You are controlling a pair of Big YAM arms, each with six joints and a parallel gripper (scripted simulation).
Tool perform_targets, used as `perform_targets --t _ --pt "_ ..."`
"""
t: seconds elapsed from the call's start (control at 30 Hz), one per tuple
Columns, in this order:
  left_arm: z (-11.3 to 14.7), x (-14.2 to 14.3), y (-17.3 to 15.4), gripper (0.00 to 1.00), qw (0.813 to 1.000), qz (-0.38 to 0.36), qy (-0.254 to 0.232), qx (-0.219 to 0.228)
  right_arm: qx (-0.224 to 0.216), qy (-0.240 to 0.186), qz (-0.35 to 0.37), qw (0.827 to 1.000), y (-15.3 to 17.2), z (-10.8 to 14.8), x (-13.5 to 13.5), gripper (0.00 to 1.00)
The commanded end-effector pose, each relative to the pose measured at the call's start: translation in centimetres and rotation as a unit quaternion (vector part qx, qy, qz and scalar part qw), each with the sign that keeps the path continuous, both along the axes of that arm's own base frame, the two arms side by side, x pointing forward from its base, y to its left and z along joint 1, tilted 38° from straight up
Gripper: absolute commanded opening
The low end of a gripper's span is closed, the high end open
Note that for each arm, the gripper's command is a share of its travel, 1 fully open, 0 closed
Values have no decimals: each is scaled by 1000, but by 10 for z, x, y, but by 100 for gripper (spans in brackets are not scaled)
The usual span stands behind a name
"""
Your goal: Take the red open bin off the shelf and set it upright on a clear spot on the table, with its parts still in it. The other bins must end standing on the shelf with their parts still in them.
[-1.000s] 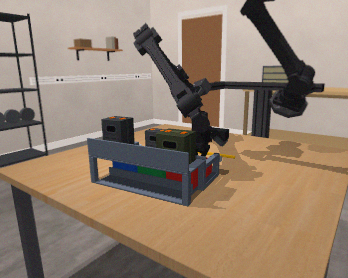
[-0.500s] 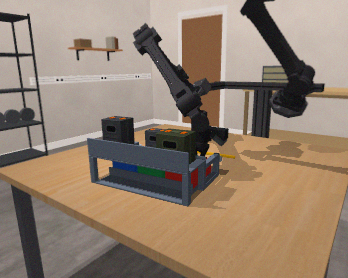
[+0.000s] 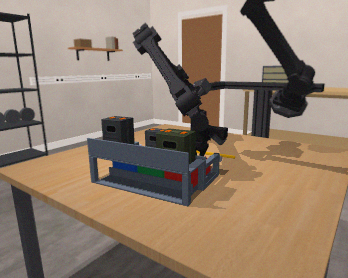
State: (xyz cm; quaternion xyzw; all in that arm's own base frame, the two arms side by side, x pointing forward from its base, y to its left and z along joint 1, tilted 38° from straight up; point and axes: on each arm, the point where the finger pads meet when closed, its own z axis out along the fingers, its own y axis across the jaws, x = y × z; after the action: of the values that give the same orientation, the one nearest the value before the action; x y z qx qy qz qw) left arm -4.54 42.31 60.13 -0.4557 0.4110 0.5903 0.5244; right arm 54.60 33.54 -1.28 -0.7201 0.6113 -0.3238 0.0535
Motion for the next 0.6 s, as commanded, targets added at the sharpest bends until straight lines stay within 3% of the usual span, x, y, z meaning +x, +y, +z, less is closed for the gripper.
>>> perform_targets --t 0.0,0.57 --pt "37 -3 -14 100 1000 3 -1 26 7 -7 13 1000 22 26 -21 0" --pt "37 -3 -14 100 1000 3 -1 26 7 -6 13 1000 23 28 -22 0"
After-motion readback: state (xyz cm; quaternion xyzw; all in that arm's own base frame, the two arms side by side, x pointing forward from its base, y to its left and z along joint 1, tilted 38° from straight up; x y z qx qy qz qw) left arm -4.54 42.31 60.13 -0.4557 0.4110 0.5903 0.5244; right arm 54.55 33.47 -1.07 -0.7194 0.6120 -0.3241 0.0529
